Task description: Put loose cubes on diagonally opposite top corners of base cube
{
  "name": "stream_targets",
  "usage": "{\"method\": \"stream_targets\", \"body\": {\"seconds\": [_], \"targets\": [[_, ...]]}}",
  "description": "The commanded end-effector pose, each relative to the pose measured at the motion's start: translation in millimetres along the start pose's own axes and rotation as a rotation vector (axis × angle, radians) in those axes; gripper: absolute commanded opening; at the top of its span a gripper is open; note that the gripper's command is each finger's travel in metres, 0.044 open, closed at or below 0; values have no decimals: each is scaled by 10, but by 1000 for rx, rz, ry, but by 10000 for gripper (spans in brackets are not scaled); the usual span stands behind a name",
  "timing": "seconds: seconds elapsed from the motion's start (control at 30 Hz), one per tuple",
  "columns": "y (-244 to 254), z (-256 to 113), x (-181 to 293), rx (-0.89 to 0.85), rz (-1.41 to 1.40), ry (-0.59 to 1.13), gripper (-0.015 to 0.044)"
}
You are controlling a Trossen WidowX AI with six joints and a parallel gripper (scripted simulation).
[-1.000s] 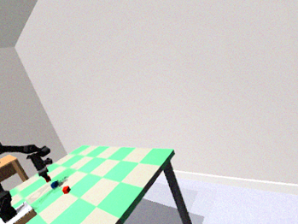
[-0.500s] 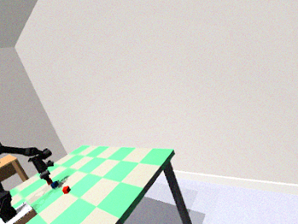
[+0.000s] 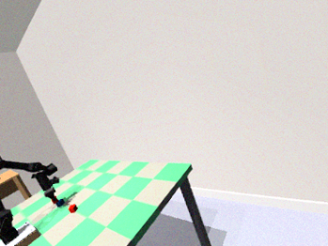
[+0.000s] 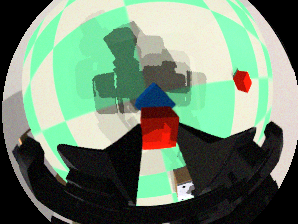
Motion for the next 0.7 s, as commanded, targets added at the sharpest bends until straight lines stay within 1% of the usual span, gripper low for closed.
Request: {"method": "stream_targets", "body": {"seconds": [0.0,0.5,0.63,0.67], "targets": [[2,21,2,-1,0,4,105],[2,21,2,-1,0,4,105],[2,21,2,-1,0,4,205],[2,21,2,-1,0,4,205]]}}
Point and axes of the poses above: the point midway between the two fingers, 35 mm back from their tips, its own z axis out along the fingers, its own y axis across the jaws, x = y × z, the point moved 1 cm from there along -z, back along the fingers, and after that the axes turned 14 degrees about -z, right-handed, at the moved point
